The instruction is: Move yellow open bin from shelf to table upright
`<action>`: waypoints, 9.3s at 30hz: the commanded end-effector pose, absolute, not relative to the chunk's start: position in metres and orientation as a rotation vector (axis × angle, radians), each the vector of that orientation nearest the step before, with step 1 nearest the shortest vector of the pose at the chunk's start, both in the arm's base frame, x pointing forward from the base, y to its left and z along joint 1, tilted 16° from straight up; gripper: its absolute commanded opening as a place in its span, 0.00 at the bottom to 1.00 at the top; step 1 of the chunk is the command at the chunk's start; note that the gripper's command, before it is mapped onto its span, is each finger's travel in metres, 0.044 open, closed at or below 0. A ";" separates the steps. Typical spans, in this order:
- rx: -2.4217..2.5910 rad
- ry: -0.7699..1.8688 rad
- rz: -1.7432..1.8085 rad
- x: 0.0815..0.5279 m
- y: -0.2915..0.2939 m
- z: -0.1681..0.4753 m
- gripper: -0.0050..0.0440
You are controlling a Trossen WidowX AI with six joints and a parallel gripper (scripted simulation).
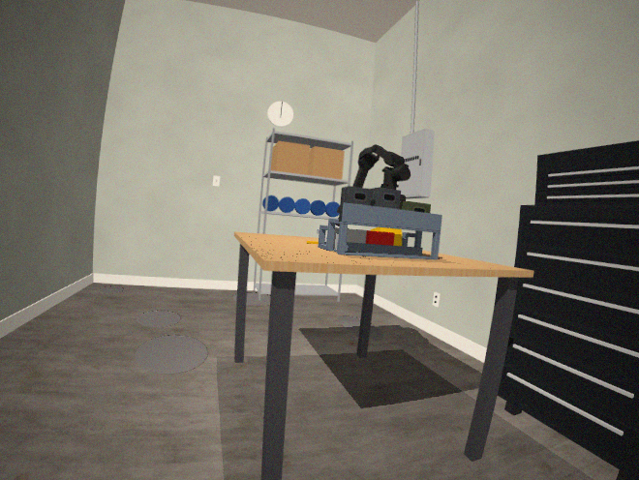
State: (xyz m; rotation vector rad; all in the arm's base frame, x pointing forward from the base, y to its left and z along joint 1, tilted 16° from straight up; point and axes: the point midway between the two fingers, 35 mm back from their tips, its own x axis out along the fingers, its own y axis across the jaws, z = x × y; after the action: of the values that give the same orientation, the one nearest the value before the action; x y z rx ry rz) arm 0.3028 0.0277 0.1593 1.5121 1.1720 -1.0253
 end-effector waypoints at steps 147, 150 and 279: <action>1.523 1.149 -0.992 0.350 0.028 0.157 0.41; 1.523 1.149 -0.992 0.350 0.028 0.157 0.41; 1.522 1.149 -0.986 0.357 0.034 0.125 0.10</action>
State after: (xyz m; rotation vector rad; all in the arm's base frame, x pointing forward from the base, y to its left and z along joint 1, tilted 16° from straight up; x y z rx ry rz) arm 0.3550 0.0344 0.1151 1.5112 1.1705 -1.0122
